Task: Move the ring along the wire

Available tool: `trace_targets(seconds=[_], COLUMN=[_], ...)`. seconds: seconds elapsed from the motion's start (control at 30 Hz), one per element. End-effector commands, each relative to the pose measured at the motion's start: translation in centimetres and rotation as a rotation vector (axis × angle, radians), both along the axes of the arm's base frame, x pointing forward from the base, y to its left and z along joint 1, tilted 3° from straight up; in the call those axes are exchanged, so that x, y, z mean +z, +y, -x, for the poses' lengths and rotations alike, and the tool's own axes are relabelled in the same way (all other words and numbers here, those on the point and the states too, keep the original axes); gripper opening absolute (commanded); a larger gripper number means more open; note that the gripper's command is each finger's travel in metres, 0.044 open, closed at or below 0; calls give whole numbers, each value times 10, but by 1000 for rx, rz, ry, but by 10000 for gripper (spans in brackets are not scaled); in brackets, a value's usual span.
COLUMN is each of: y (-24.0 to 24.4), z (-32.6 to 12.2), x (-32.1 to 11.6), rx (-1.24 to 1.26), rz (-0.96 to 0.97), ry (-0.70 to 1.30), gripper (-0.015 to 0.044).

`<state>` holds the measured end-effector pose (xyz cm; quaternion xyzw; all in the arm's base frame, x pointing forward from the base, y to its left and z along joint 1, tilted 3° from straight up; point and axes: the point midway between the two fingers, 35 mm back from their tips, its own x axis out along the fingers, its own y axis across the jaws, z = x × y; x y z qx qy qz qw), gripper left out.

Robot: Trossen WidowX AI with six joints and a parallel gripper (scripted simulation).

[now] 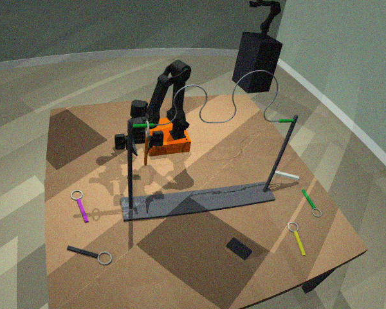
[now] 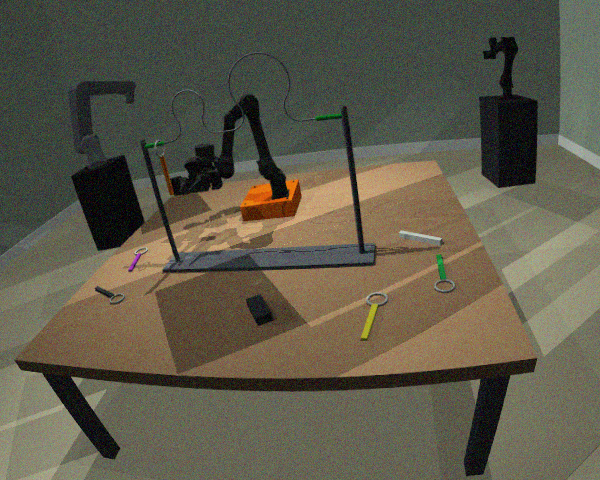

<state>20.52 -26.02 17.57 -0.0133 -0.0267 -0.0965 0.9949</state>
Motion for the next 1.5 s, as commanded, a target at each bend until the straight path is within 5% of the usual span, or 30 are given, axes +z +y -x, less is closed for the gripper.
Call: trace_targets(seconds=[0.0,1.47], y=[-4,-16], z=[-20,-86], x=[27,54], rx=[4,-1], rz=[15,24], ry=[-11,-13], gripper=[160,160])
